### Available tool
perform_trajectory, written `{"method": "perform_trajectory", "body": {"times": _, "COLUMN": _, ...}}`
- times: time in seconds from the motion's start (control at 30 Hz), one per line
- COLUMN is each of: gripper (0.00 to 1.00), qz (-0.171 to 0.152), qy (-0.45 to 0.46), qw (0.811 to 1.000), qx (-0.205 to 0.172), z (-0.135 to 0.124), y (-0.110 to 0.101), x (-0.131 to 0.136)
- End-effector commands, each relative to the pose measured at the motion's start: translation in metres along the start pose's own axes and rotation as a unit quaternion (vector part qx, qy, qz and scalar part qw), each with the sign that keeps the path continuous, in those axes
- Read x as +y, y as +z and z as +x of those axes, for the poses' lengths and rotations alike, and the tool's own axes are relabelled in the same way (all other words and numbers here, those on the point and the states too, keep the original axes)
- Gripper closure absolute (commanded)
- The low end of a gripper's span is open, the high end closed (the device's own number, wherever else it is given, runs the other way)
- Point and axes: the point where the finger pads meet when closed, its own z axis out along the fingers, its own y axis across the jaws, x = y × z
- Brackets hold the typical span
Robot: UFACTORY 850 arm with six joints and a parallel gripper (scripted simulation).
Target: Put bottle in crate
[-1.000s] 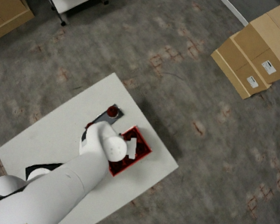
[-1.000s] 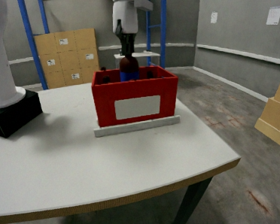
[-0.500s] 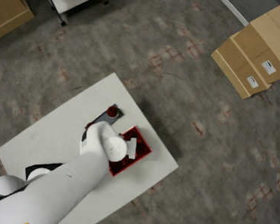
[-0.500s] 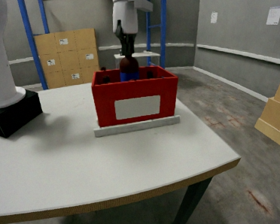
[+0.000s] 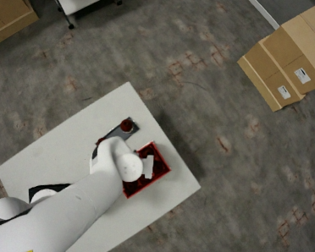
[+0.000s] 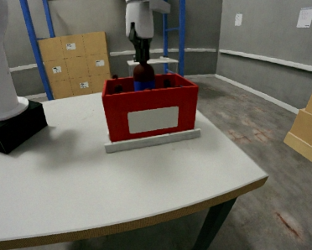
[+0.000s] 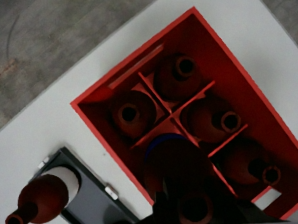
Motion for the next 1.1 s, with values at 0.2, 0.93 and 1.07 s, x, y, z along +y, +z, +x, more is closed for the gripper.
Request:
{"method": "perform_trajectory", "body": {"times": 0.2, "gripper": 1.0, "qz": 0.001, "qy": 0.0, "qw": 1.0, "qx": 0.001, "z": 0.001, "y": 0.004, "x": -0.001}}
{"method": "perform_trajectory", "body": {"times": 0.93, "gripper": 1.0, "qz": 0.001, "qy": 0.0, "qw": 1.0, "qx": 0.001, "z": 0.001, "y": 0.026, "x": -0.001}}
{"method": "perform_trajectory", "body": {"times": 1.07, "gripper": 1.0, "qz": 0.001, "qy": 0.0, "qw": 1.0, "qx": 0.001, "z": 0.001, "y": 0.029, "x": -0.001}}
